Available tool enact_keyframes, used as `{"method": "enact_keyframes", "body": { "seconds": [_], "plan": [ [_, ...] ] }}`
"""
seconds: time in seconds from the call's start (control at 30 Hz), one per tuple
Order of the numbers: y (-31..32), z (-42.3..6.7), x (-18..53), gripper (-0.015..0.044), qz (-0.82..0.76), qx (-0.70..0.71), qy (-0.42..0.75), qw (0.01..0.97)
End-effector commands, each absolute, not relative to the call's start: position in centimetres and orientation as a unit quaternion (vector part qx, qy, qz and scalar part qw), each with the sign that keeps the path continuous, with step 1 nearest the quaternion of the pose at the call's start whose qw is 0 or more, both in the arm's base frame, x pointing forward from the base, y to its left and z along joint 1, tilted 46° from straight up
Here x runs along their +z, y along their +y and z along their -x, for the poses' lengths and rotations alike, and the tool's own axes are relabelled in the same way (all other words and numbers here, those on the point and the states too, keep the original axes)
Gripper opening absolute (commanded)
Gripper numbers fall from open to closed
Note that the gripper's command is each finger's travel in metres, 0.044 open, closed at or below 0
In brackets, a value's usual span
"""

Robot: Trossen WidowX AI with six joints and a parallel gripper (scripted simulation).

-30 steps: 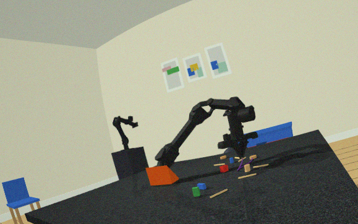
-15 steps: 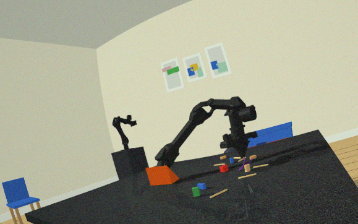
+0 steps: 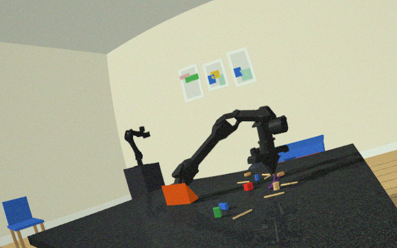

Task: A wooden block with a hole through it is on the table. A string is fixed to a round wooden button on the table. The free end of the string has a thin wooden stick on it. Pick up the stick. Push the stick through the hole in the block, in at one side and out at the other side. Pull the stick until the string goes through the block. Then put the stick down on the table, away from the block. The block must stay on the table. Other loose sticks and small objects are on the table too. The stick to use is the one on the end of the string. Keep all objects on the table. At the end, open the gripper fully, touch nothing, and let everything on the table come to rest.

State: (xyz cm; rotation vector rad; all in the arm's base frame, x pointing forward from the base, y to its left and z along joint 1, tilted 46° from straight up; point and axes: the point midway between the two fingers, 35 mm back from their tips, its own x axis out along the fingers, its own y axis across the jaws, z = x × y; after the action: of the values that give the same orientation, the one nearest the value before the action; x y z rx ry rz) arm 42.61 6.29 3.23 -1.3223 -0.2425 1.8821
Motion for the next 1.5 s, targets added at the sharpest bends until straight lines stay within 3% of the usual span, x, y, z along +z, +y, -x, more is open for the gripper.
{"method": "enact_keyframes", "body": {
  "seconds": [0.0, 1.47],
  "plan": [
    [5.9, -43.3, 3.3, 0.0, 0.528, 0.741, -0.099, 0.404],
    [4.9, -46.5, 0.8, 0.0, 0.529, 0.74, -0.098, 0.403]
  ]
}}
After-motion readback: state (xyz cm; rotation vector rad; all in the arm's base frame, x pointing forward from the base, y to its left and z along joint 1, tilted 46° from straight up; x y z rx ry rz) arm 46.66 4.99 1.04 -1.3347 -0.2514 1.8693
